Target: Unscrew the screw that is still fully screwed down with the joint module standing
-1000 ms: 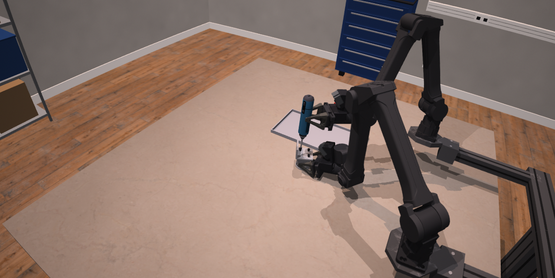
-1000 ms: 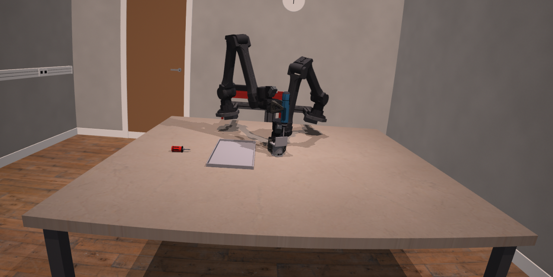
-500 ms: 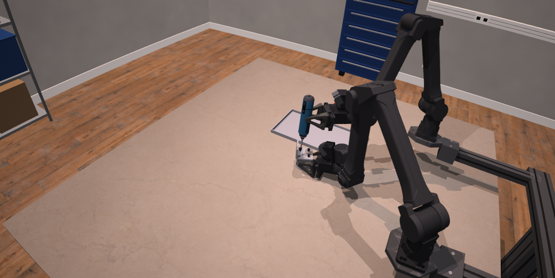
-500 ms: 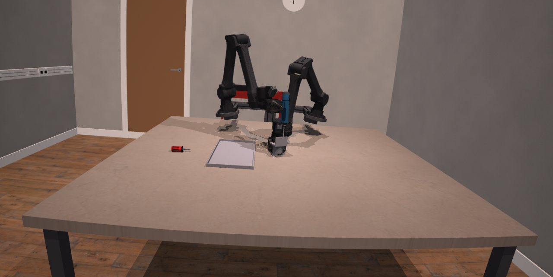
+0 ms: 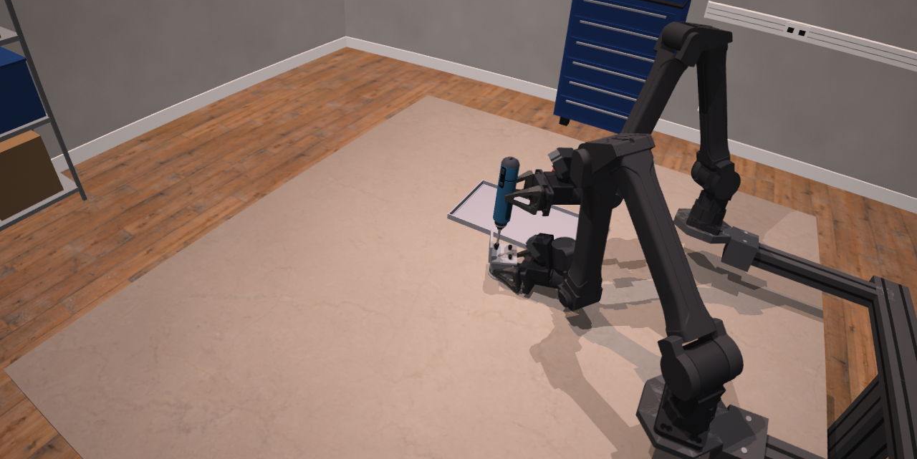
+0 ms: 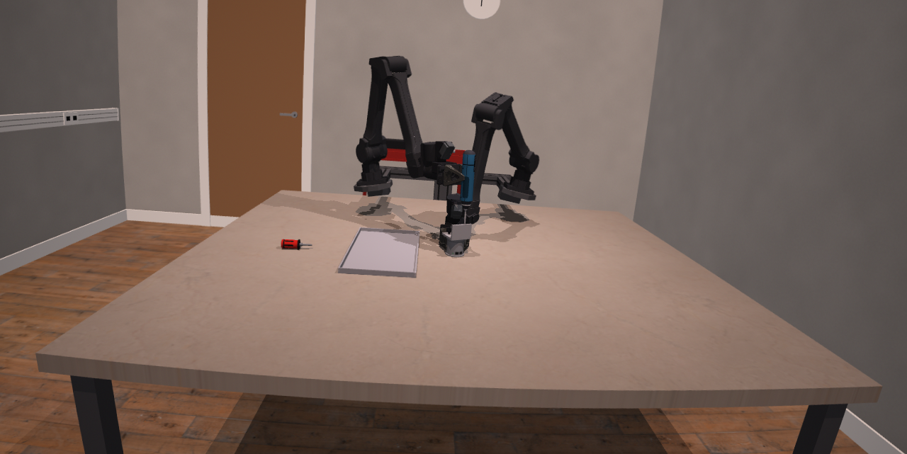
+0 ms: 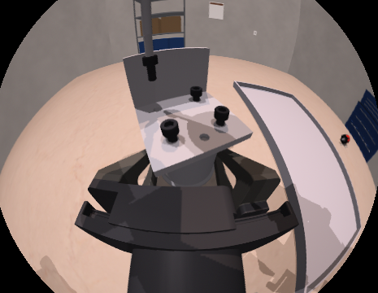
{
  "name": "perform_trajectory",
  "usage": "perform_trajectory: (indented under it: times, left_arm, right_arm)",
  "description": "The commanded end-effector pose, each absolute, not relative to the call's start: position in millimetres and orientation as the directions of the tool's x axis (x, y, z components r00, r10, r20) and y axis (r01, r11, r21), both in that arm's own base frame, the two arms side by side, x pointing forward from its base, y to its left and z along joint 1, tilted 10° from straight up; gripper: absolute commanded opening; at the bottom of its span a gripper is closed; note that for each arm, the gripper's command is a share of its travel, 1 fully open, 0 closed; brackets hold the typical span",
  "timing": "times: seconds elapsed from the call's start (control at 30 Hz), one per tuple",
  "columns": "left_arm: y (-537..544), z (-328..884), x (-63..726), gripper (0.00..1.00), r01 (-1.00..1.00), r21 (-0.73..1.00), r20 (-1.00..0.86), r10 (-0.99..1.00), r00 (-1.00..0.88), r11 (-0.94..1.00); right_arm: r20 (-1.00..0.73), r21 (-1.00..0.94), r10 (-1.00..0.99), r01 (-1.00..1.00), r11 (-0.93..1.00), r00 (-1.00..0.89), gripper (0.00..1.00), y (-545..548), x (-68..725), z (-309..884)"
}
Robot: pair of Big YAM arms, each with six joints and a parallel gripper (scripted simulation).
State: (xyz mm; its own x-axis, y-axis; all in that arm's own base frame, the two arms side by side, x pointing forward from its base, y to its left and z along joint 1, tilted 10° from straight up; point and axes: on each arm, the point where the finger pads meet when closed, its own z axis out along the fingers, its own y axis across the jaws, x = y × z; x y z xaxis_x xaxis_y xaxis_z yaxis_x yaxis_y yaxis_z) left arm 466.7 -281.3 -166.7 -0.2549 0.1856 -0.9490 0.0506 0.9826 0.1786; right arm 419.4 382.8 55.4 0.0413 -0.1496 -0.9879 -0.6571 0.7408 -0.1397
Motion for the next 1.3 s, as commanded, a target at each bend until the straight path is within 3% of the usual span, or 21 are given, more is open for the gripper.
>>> perform_trajectory:
  times: [0.0,1.27]
  left_arm:
    - [-285.8,-161.9,470.6,0.59,0.05,0.17,-0.954,0.177,-0.242,0.984]
    - [-285.8,-161.9,470.6,0.59,0.05,0.17,-0.954,0.177,-0.242,0.984]
  right_arm:
    - [-0.992,-0.127,-0.085,-0.66,0.741,0.095,0.42,394.3,419.4,89.2]
    - [-0.992,-0.122,-0.081,-0.66,0.742,0.093,0.42,395.0,419.9,87.2]
